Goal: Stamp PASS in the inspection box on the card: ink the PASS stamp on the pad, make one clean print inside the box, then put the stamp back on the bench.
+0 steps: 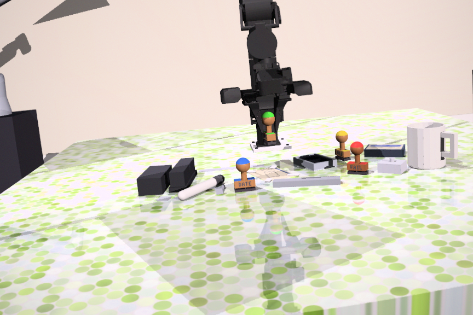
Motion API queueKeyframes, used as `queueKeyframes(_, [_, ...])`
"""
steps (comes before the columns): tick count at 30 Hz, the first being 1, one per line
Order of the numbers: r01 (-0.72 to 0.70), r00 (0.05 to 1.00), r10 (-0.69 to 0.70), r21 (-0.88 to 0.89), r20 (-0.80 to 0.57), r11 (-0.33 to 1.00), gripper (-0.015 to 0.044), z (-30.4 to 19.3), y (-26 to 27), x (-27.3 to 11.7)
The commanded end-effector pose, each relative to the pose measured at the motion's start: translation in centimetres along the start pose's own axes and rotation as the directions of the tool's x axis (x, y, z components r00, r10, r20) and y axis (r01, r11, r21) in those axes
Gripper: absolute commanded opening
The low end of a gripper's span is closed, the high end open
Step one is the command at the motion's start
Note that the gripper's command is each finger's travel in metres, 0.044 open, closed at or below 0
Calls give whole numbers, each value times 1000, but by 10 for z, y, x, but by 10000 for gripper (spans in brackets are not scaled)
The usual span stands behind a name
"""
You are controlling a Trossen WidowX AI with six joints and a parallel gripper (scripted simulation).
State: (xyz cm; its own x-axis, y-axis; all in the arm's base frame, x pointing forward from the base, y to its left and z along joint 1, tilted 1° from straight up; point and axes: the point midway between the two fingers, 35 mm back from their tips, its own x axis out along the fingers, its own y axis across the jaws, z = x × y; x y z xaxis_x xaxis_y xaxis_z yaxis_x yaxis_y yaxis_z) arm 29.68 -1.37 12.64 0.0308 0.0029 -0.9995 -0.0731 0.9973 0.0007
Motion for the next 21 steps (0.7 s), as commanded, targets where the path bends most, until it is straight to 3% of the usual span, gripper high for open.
queueKeyframes(1, [-4,1000,4,-10,2,1000,0,1,-1,0])
queueKeyframes(21, [-4,1000,4,-10,4,1000,0,3,-2,13])
